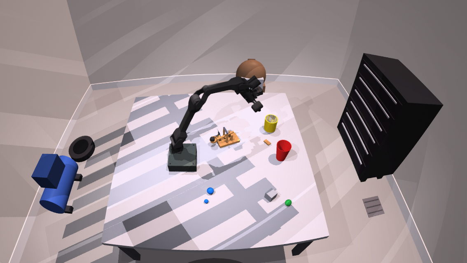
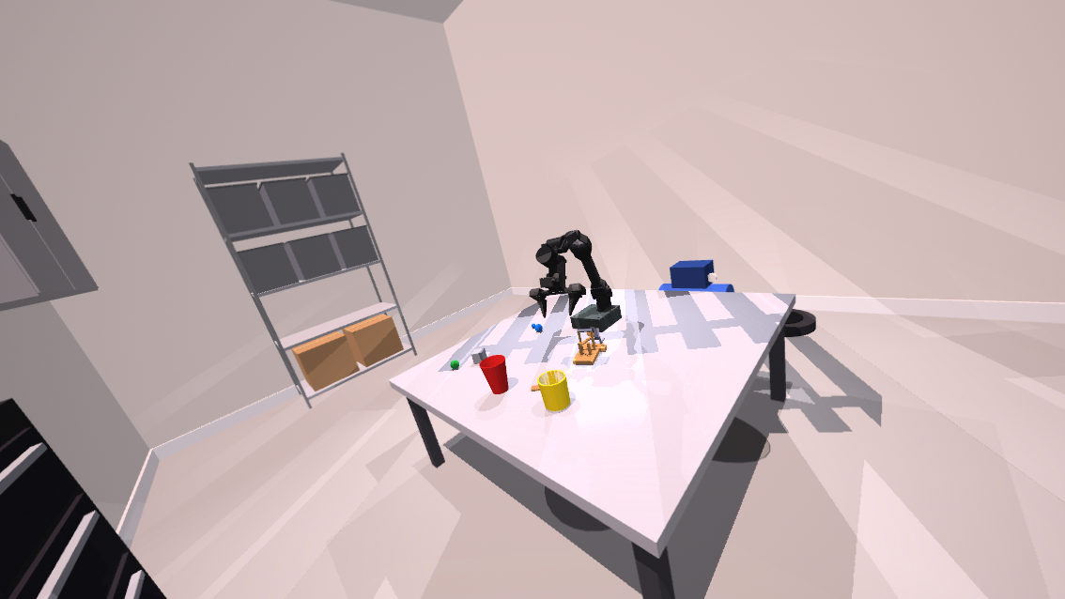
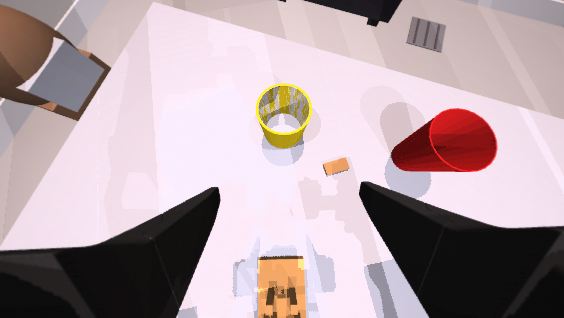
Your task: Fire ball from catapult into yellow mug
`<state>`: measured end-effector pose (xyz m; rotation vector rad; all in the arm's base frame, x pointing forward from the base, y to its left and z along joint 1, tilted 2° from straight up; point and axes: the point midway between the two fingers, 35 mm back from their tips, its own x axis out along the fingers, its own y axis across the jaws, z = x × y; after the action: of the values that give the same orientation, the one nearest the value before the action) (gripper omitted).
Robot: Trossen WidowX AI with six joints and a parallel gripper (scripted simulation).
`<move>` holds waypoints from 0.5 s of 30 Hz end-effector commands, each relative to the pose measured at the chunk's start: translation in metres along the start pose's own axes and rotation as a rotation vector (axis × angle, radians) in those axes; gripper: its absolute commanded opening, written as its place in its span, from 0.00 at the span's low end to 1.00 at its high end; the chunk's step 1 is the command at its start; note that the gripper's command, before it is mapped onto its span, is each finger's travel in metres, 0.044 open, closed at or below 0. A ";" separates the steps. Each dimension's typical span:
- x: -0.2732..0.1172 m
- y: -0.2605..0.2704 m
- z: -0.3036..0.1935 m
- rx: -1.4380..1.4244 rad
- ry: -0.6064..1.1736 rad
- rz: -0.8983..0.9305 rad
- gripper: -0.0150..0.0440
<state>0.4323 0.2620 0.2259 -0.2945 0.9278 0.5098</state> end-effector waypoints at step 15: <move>0.001 -0.003 0.043 -0.011 -0.141 0.001 1.00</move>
<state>0.4618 0.2767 0.2516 -0.2618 0.7901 0.5217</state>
